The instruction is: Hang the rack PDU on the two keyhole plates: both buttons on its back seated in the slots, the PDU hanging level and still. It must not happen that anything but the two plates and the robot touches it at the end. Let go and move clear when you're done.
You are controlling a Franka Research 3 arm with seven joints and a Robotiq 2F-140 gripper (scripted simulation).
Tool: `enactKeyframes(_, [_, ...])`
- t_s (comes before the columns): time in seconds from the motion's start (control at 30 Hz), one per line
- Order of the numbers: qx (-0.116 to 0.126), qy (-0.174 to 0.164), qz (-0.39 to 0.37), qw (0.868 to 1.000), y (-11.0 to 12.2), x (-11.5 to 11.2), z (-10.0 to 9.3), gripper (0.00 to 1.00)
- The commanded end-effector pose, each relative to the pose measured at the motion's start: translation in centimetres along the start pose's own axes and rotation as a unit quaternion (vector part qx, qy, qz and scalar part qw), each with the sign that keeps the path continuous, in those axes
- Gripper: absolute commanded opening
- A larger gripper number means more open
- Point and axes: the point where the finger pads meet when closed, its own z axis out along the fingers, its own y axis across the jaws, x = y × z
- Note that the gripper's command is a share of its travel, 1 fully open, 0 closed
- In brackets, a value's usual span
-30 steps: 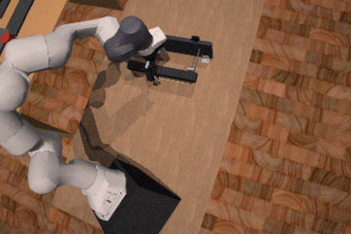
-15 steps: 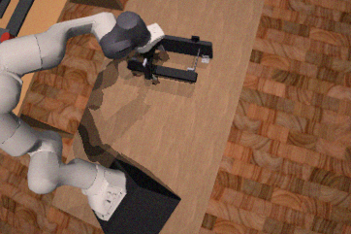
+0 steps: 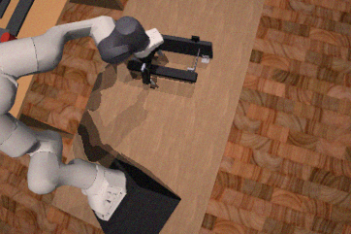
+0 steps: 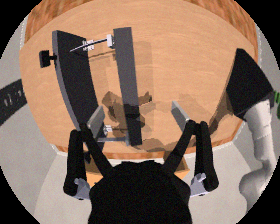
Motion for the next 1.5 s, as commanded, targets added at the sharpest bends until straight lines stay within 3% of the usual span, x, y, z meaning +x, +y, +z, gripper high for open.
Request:
enactKeyframes(0.0, [0.003, -0.001, -0.008, 1.000, 1.0, 0.0, -0.1, 1.00])
enactKeyframes(0.77, [0.003, -0.001, -0.008, 1.000, 10.0, 0.2, 0.0, 1.00])
enactKeyframes(1.47, [0.003, -0.001, -0.008, 1.000, 10.8, 0.2, 0.0, 1.00])
